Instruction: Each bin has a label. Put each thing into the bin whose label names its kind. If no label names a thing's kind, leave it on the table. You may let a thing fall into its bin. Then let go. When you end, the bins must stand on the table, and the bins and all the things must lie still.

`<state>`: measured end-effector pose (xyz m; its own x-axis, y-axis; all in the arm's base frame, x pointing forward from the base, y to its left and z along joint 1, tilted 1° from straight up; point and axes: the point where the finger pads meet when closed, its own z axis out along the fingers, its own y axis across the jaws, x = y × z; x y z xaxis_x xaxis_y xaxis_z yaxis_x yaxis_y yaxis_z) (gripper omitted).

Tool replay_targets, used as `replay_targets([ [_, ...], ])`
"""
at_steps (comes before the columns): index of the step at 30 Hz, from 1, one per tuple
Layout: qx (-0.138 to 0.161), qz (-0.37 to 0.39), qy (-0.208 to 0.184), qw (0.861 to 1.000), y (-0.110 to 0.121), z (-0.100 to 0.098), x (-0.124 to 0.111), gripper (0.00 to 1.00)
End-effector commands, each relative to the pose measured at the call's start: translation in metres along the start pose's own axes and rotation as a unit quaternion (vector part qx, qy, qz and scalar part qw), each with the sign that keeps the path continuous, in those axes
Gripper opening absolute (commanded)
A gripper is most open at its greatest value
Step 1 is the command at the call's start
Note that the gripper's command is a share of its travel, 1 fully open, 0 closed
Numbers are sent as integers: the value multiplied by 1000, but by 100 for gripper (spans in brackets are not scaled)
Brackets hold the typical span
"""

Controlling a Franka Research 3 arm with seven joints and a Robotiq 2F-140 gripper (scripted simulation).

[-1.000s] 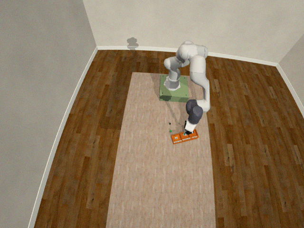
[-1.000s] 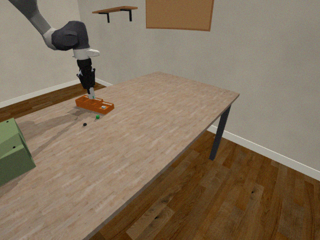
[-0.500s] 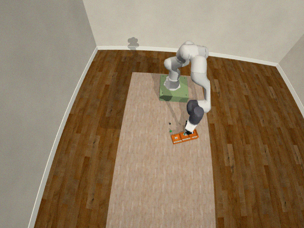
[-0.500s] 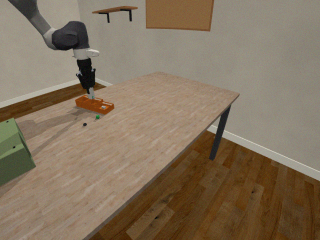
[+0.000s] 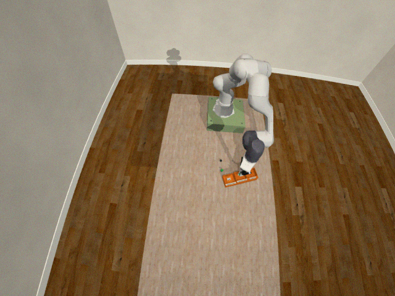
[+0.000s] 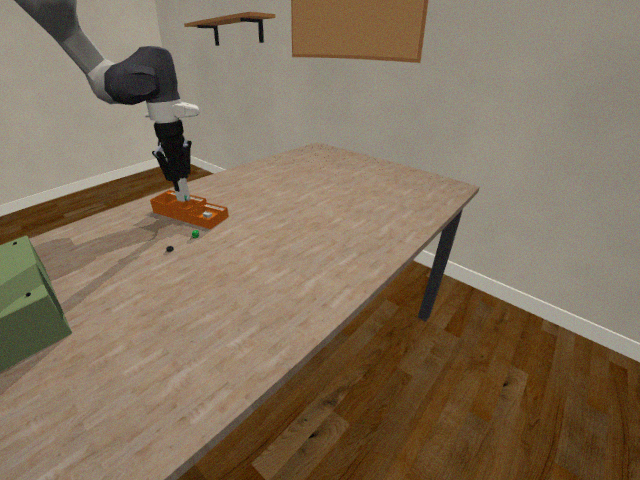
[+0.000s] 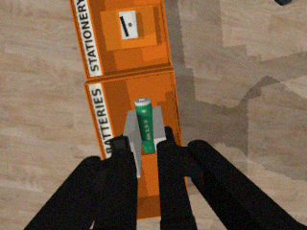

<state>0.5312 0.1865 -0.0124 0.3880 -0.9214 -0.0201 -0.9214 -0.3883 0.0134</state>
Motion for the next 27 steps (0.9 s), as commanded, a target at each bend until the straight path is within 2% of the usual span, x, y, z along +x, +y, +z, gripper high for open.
replay_targets([
  [1,3,3,-1,1000,-2,7,0,5],
  [21,3,3,-1,1000,-3,42,0,5],
  [27,3,3,-1,1000,-4,42,0,5],
])
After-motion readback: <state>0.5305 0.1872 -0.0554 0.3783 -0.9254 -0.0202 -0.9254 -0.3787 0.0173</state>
